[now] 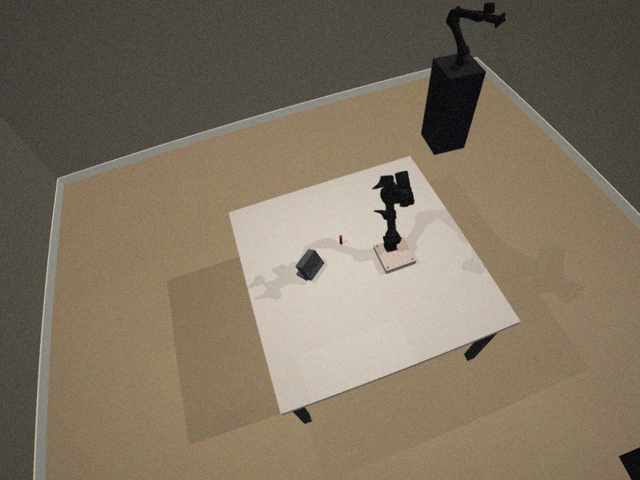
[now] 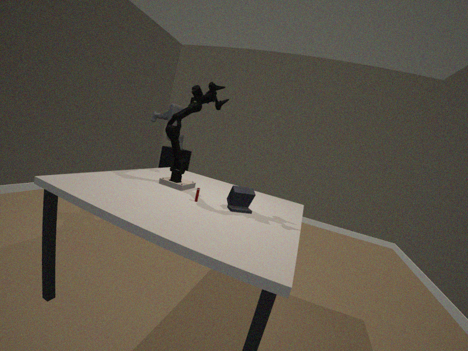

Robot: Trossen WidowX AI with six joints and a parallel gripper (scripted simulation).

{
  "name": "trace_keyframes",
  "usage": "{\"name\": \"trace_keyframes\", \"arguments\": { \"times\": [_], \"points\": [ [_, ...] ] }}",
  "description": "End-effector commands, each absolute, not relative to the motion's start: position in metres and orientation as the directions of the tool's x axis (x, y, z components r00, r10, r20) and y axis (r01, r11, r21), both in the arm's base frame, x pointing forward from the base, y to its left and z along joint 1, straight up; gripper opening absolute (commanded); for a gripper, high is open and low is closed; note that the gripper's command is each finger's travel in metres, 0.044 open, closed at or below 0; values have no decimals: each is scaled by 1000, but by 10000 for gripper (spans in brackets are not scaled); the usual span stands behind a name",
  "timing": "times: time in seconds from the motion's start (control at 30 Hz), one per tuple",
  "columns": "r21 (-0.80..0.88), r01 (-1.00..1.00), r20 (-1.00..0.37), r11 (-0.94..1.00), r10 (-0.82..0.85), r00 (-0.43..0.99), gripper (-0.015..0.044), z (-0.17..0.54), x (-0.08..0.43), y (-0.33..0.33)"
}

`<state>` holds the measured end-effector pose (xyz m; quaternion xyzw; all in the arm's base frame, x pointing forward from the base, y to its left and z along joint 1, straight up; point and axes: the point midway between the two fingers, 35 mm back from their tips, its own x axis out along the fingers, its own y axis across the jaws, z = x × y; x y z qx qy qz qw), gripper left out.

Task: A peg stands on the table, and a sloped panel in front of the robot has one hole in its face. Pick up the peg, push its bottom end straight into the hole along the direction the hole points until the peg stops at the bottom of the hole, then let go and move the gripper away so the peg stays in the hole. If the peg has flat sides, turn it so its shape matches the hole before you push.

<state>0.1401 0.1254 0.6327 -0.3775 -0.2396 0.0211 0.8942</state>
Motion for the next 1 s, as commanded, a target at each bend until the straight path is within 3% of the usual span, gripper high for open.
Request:
{"name": "trace_keyframes", "arguments": {
  "times": [0.0,0.97],
  "points": [
    [-705,159,411,691,215,886,440,628,146,136],
    [-846,194,313,496,168,935,440,572,221,178]
  ]
}}
